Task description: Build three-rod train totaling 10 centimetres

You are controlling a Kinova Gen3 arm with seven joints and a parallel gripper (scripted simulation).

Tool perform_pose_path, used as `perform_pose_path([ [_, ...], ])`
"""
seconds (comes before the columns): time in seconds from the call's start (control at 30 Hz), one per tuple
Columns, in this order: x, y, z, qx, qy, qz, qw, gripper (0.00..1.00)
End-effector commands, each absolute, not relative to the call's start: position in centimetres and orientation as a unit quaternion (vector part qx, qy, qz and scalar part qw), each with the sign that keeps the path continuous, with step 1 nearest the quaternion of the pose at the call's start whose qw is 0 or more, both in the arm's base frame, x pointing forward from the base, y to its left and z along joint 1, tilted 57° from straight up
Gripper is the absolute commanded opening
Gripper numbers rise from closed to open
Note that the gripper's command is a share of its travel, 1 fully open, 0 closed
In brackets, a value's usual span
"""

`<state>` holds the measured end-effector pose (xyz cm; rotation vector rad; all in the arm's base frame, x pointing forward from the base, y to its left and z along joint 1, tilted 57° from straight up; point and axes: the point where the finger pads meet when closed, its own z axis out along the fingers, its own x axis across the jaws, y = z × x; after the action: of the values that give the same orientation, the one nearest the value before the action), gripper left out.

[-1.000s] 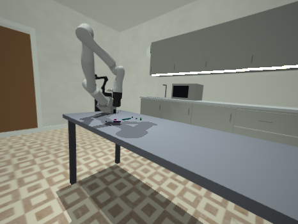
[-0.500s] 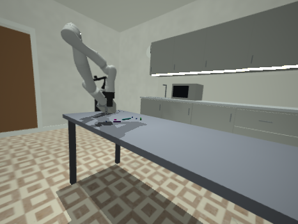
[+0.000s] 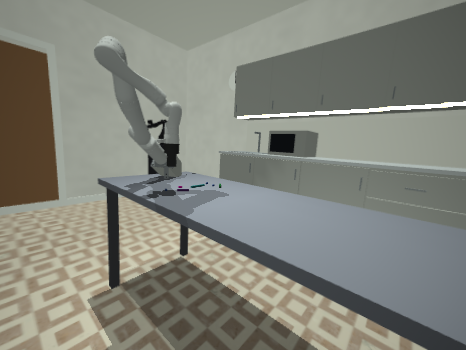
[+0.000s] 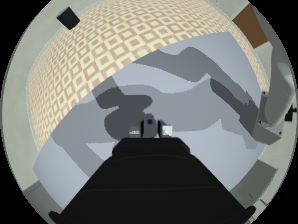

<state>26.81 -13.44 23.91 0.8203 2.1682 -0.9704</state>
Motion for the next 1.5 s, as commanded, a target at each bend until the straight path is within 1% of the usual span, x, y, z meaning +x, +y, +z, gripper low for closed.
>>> perform_pose_path([
  [0.0,26.8,-13.4,23.9,0.310,0.821,-0.367,0.309,0.54],
  [0.87,26.9,-13.5,23.9,0.310,0.821,-0.367,0.310,0.54],
  [1.47,27.3,-14.8,23.0,0.310,0.820,-0.367,0.310,0.54],
])
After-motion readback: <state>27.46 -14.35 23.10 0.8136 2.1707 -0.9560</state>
